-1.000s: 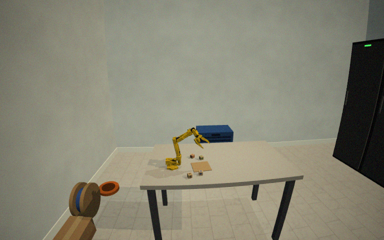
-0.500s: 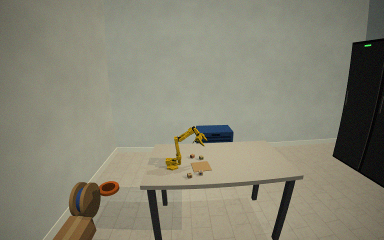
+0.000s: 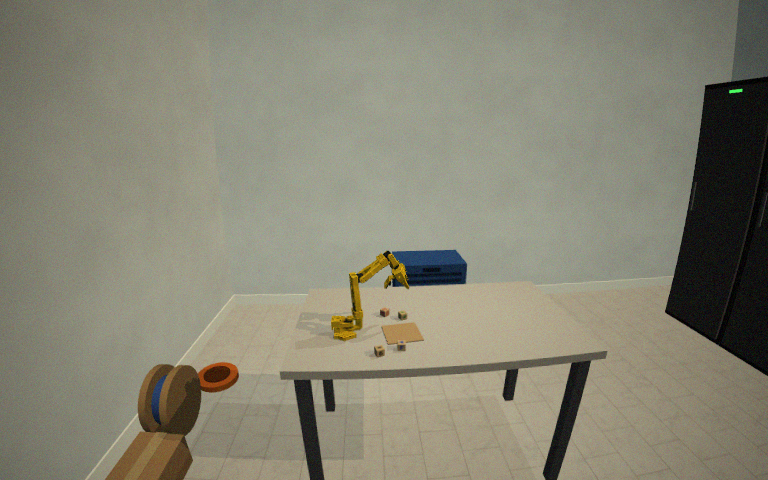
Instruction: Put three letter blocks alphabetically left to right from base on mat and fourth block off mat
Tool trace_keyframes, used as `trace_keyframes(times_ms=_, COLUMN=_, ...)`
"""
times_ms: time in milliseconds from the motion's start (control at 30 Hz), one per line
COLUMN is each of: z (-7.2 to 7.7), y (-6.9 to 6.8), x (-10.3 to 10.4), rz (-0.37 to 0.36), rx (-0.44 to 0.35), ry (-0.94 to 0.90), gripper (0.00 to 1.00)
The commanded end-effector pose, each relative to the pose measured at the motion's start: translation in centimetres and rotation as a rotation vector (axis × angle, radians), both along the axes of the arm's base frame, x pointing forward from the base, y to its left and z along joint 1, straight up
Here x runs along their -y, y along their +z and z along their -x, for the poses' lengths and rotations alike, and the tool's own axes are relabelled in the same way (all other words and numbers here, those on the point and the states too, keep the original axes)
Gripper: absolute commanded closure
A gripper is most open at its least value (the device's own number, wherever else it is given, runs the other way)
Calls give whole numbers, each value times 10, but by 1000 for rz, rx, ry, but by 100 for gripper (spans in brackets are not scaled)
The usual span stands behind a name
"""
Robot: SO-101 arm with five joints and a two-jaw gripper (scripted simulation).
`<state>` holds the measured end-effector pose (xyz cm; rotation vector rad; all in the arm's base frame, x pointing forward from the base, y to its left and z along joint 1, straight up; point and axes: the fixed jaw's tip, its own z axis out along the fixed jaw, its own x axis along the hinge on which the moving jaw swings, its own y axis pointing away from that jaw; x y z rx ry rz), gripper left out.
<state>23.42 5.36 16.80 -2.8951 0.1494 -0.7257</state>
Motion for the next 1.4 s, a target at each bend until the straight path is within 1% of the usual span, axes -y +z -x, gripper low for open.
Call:
trace_keyframes(times_ms=0, z=1, y=23, x=-9, rz=18, rx=120, ry=119, gripper=65)
trace_keyframes(times_ms=400, z=1, y=23, x=-24, rz=93, rx=145, ry=304, gripper=65)
trace_keyframes(times_ms=633, z=2, y=23, x=-29, rz=121, rx=155, ry=374, gripper=65)
trace_keyframes(times_ms=1367, z=2, y=23, x=-32, rz=137, rx=156, ry=410, gripper=65)
